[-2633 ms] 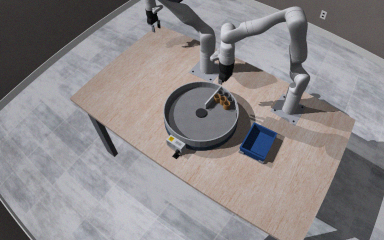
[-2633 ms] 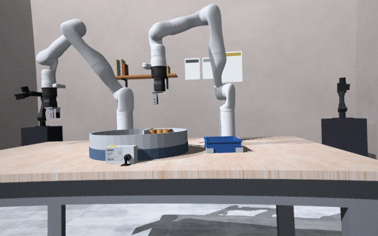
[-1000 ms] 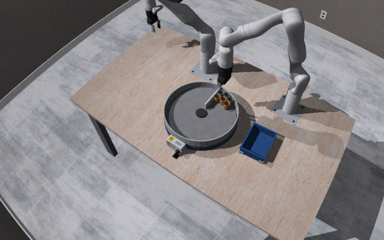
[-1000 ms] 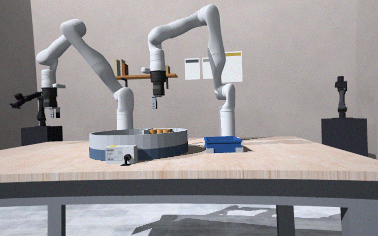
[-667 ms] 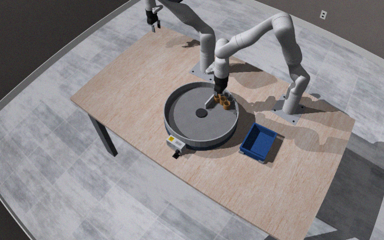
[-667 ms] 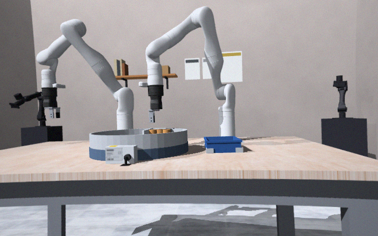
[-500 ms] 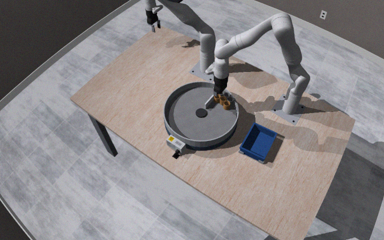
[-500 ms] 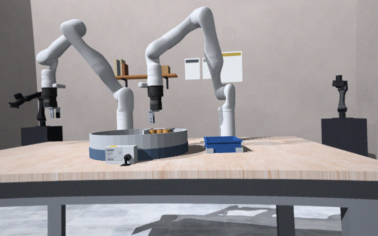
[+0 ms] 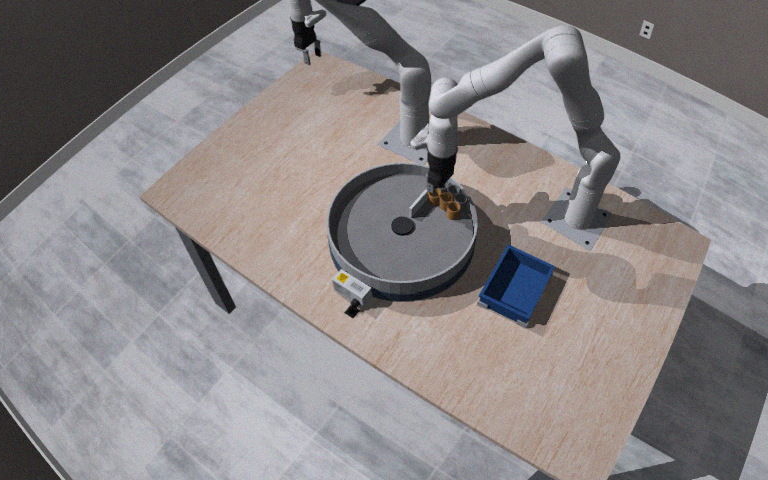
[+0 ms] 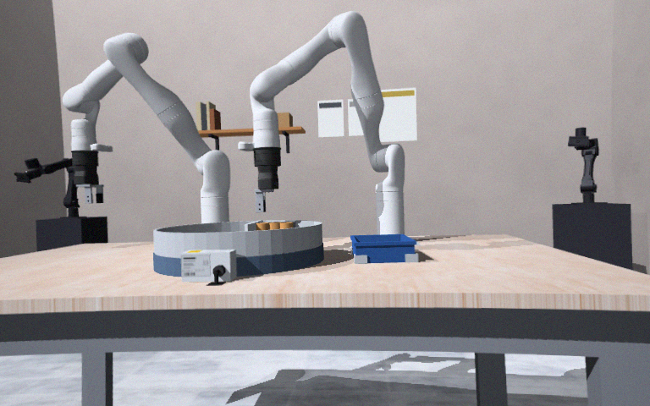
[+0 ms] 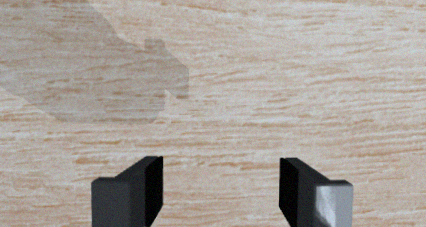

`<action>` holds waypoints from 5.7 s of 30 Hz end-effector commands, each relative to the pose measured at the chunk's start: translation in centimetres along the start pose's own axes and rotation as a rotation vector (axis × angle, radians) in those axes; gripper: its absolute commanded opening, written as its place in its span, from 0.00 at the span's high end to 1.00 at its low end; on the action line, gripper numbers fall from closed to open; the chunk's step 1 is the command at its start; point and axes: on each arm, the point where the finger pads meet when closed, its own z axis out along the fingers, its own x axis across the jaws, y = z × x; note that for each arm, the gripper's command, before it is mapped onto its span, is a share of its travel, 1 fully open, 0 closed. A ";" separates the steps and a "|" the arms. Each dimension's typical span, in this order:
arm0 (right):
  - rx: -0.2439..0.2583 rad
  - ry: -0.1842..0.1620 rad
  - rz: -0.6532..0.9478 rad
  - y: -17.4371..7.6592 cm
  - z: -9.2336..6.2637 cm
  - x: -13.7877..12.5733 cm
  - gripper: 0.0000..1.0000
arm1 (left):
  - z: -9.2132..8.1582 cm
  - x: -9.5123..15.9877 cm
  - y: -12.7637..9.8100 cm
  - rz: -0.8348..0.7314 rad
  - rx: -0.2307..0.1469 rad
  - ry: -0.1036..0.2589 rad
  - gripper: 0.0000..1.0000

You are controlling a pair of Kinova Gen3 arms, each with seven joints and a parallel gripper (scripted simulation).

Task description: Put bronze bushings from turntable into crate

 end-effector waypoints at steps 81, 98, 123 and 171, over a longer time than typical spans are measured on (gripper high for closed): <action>-0.002 0.000 0.000 0.0 -0.1 0.0 0.00 | 2.7 0.0 -0.1 0.000 0.001 -0.001 0.64; -0.002 0.000 0.000 0.0 -0.1 0.0 0.00 | 2.7 0.0 -0.1 0.000 0.001 -0.001 0.64; -0.002 0.000 0.000 0.0 -0.1 0.0 0.00 | 4.9 0.0 -0.1 0.000 0.001 -0.001 0.64; -0.002 0.000 0.000 0.0 -0.1 0.0 0.00 | 5.1 0.0 -0.1 0.000 0.001 -0.001 1.00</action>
